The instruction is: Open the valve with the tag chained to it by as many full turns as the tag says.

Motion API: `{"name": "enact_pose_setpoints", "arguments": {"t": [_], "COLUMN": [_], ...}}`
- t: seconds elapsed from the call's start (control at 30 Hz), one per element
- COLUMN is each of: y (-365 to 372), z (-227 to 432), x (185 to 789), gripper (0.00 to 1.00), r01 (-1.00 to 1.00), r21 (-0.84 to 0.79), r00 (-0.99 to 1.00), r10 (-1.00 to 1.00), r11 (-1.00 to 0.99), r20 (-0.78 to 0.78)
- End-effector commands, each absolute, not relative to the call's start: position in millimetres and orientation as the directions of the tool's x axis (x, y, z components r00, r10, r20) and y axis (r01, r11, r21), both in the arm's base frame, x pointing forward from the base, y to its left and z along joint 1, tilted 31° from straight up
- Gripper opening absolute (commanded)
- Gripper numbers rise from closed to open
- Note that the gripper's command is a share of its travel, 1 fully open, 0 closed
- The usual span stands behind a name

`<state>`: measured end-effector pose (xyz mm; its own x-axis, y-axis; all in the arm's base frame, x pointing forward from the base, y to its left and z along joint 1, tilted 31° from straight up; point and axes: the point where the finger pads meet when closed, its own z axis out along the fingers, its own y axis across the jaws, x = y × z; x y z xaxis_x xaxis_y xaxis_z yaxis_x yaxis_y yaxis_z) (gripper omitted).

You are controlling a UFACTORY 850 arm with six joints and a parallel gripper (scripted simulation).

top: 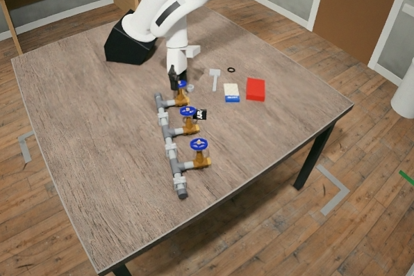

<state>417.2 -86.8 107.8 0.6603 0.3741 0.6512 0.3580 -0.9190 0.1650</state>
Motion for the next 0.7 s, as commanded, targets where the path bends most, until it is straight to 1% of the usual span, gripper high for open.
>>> {"name": "enact_pose_setpoints", "arguments": {"t": [0.0,0.23,0.47,0.53,0.57,0.67], "y": [-87.0,-87.0,-87.0,-87.0,-87.0,-87.0], "z": [108.2,108.2,108.2,108.2,108.2,108.2], "x": [417.5,417.5,417.5,417.5,417.5,417.5], "gripper": [1.00,1.00,1.00,1.00,1.00,1.00], "r01": [0.172,-0.056,-0.290,-0.290,-0.380,-0.453], "r21": [-0.031,-0.212,-0.389,-0.389,-0.454,-0.505], "r00": [0.739,0.754,0.696,0.696,0.652,0.603], "r10": [0.108,-0.181,-0.472,-0.472,-0.582,-0.670], "r11": [-0.985,-0.976,-0.874,-0.874,-0.806,-0.734], "r20": [0.665,0.632,0.541,0.541,0.487,0.433]}}
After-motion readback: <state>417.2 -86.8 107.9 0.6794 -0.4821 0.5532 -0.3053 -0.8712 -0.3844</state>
